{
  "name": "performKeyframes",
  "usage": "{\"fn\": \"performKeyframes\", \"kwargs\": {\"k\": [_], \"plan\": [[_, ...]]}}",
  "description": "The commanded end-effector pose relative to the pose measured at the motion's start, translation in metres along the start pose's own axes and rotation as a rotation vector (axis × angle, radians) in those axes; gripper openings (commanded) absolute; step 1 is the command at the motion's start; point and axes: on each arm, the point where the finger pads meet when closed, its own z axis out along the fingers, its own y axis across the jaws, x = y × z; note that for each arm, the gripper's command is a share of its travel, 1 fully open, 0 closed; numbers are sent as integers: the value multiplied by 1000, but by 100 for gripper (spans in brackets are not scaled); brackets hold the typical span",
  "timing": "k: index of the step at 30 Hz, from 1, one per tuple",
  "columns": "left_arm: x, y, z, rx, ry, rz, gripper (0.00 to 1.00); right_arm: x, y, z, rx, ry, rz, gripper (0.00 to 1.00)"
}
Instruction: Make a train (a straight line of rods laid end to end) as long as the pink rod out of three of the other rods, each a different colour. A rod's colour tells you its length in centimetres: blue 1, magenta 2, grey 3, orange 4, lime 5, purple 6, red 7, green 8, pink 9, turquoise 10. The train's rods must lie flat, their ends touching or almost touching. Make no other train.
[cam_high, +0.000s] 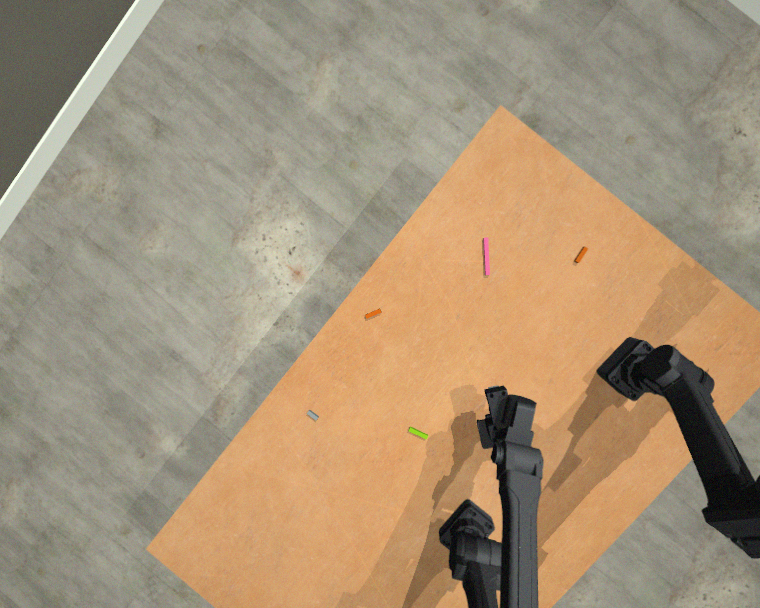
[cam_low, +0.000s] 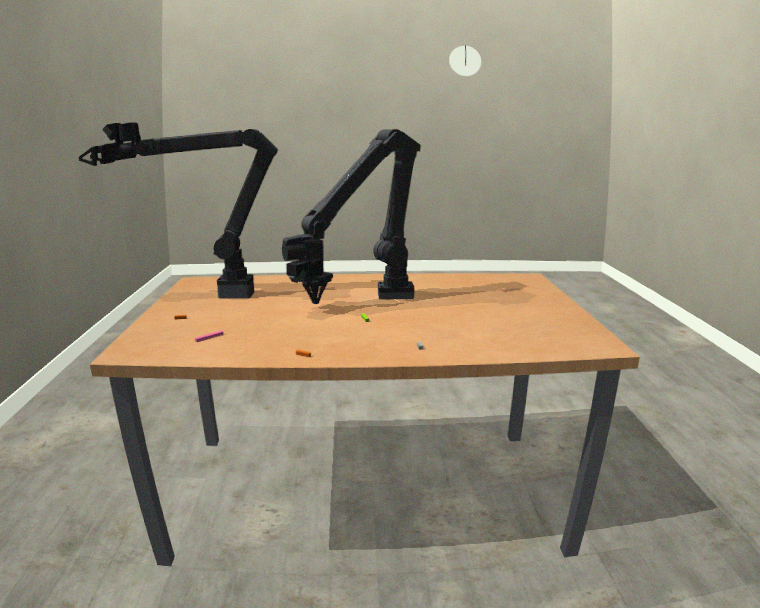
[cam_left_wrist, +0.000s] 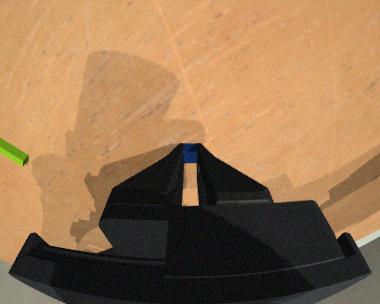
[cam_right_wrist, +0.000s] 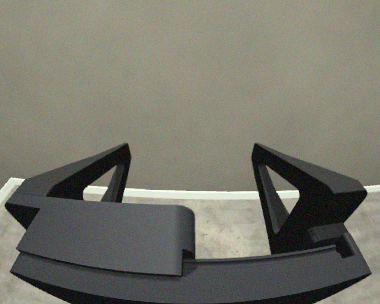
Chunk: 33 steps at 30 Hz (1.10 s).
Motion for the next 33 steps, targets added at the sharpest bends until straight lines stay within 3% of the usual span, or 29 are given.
{"fn": "performKeyframes", "kwargs": {"k": [1, 33], "plan": [[-17, -9, -10, 17, -40, -12, 4, -20, -8, -7, 16, -54, 13, 100], [-24, -12, -10, 18, -41, -21, 4, -20, -8, -7, 16, -54, 13, 100]]}}
